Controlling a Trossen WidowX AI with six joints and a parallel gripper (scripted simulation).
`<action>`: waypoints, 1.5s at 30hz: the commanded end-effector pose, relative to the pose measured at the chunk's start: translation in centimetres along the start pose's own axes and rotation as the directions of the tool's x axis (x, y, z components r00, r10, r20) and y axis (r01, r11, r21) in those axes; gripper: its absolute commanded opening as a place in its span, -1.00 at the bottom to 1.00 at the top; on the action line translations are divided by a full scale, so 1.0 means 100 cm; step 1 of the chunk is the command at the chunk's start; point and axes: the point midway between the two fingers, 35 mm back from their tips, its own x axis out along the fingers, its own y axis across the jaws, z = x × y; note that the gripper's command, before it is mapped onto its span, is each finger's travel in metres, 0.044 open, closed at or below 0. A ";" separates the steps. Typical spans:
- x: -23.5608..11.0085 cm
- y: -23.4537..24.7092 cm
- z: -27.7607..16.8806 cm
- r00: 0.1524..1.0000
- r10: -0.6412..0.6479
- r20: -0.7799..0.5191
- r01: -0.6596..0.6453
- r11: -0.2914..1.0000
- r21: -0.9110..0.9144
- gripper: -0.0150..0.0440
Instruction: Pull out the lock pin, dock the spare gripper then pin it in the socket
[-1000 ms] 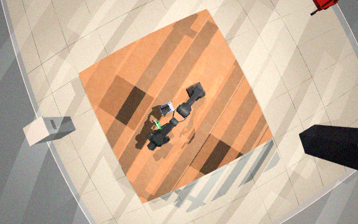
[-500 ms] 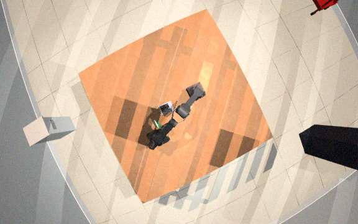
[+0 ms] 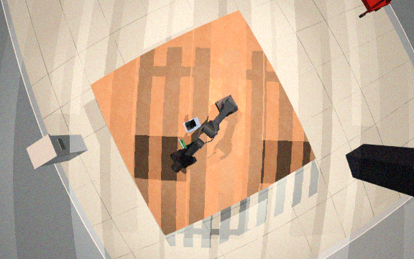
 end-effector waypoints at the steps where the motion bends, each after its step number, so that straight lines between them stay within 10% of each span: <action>1: 0.008 0.002 0.000 1.000 0.005 -0.007 -0.005 1.000 -0.005 0.12; 11: 0.016 0.002 0.002 1.000 0.005 -0.007 -0.005 1.000 -0.005 0.12; 18: 0.016 0.002 0.002 1.000 0.005 -0.007 -0.005 1.000 -0.005 -0.49; 45: -0.050 0.002 -0.015 1.000 0.005 -0.007 -0.005 1.000 -0.005 -0.49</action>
